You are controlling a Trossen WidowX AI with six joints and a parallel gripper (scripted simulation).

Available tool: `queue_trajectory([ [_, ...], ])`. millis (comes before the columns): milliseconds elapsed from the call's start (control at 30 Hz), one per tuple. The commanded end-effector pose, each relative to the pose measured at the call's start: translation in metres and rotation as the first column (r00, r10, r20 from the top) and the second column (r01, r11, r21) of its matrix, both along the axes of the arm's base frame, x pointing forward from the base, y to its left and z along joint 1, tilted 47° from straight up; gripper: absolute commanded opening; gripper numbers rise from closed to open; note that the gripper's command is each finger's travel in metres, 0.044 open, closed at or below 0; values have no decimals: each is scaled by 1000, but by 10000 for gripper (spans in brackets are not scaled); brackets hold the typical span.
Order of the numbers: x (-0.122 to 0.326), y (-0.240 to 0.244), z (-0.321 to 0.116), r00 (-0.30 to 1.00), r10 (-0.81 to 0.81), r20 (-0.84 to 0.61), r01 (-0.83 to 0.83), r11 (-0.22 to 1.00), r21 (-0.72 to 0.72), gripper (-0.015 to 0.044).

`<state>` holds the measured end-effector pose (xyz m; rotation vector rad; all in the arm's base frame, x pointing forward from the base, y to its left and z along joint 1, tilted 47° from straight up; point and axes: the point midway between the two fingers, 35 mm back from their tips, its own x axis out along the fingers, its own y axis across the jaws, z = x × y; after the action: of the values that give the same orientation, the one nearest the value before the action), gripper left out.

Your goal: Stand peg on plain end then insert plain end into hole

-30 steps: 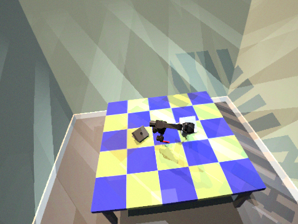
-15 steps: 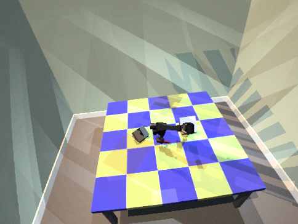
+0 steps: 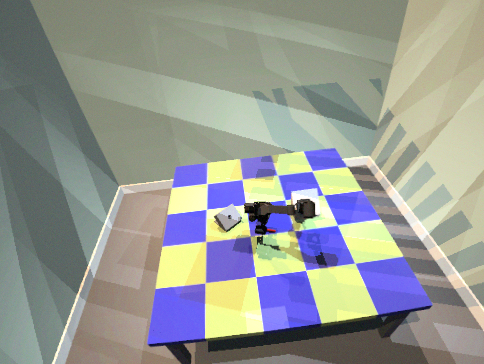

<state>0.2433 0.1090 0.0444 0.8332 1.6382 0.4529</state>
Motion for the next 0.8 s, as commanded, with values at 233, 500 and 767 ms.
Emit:
queue_trajectory([
  [233,-1,1,-1,1000,0,-6,0,1000,4,110],
  [500,-1,1,-1,1000,0,-6,0,1000,4,103],
  [767,-1,1,-1,1000,0,-6,0,1000,4,50],
])
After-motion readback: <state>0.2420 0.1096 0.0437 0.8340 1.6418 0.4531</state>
